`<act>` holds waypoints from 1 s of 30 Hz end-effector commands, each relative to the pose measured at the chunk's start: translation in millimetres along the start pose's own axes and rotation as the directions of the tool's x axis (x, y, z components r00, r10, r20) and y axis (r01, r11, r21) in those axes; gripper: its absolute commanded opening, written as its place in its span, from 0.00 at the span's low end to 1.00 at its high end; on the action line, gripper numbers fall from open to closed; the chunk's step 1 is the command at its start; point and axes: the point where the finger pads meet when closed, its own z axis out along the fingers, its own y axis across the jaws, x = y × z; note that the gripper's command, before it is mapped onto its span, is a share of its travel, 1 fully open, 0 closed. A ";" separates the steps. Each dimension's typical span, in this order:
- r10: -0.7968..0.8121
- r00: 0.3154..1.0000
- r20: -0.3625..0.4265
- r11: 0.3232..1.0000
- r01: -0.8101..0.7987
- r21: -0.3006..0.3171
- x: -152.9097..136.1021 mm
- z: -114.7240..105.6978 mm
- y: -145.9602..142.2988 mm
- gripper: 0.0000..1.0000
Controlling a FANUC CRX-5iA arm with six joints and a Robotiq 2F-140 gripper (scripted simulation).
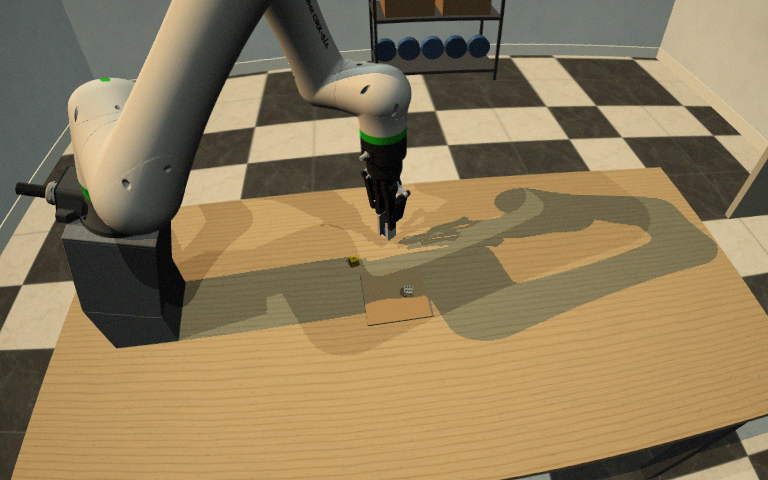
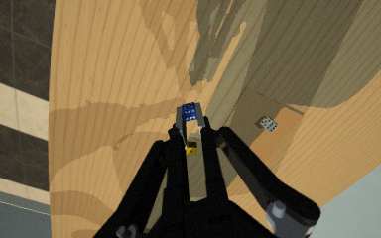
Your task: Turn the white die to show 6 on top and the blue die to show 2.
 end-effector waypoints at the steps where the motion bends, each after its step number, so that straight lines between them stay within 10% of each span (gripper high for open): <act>1: 0.000 1.000 0.002 1.000 0.000 0.002 -0.1 -27.1 0.5 0.09; 8: 0.000 1.000 0.002 1.000 0.000 0.002 0.0 -60.9 0.6 0.09; 30: -0.184 0.983 0.001 0.983 0.184 0.002 0.9 -61.7 1.1 0.09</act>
